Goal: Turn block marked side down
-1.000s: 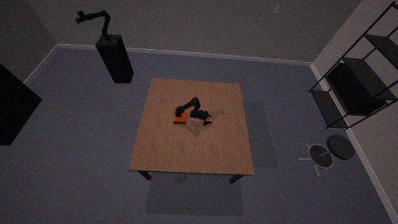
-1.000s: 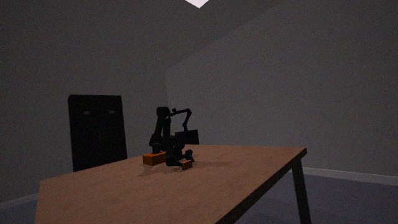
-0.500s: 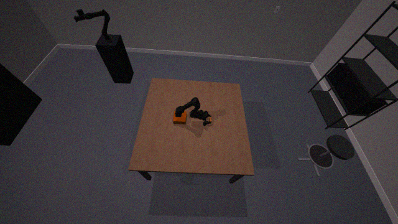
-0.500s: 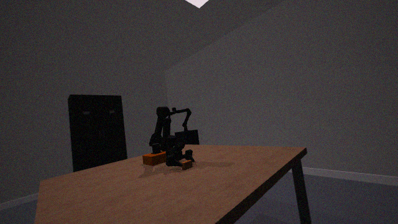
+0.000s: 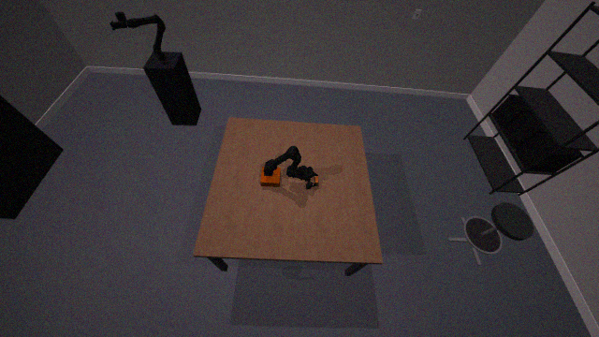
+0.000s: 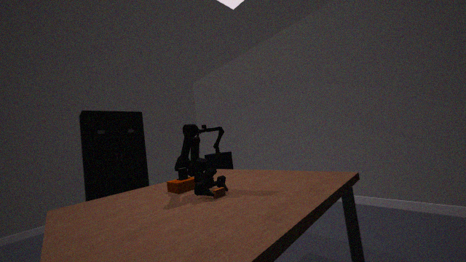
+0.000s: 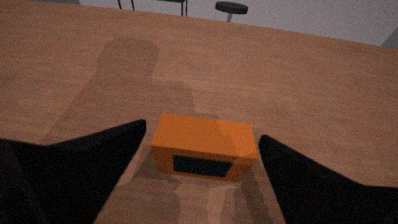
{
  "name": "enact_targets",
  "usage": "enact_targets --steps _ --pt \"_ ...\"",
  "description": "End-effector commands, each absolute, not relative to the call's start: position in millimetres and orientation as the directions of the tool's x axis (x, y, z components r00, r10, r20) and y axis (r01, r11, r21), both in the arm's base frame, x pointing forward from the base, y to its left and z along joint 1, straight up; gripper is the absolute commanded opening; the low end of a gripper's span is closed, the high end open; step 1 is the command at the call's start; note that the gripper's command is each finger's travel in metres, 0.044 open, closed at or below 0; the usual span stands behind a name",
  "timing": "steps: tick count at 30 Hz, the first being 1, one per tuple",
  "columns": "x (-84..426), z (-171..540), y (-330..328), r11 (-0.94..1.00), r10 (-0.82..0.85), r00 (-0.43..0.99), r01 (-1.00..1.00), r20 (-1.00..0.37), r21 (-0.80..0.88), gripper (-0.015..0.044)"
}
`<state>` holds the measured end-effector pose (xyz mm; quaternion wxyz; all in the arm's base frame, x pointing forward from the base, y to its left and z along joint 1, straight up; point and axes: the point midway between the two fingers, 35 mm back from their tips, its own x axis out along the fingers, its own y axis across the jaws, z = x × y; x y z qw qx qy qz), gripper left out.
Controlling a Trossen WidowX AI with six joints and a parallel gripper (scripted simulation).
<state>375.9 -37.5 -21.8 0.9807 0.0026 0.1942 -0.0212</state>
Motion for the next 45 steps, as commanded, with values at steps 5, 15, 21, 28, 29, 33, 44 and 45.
enact_targets --steps 5,15,21,28,29,33,44,45 --pt "393 -2 -40 0.999 -0.037 0.821 0.044 -0.57 -0.002 0.044" --pt "366 54 -37 0.999 -0.032 0.659 0.041 -0.751 -0.006 0.044" --pt "355 54 -36 0.999 -0.028 0.612 0.041 -0.79 -0.004 0.044" --pt "355 54 -36 0.999 -0.028 0.612 0.041 -0.79 -0.004 0.044" --pt "355 54 -36 0.999 -0.028 0.612 0.041 -0.79 -0.004 0.044" --pt "358 54 -36 0.999 -0.027 0.595 0.041 -0.803 -0.003 0.044" --pt "389 69 -39 0.999 -0.012 0.277 0.044 -0.961 0.0 0.044" --pt "390 71 -39 0.999 -0.011 0.245 0.044 -0.97 0.0 0.044"
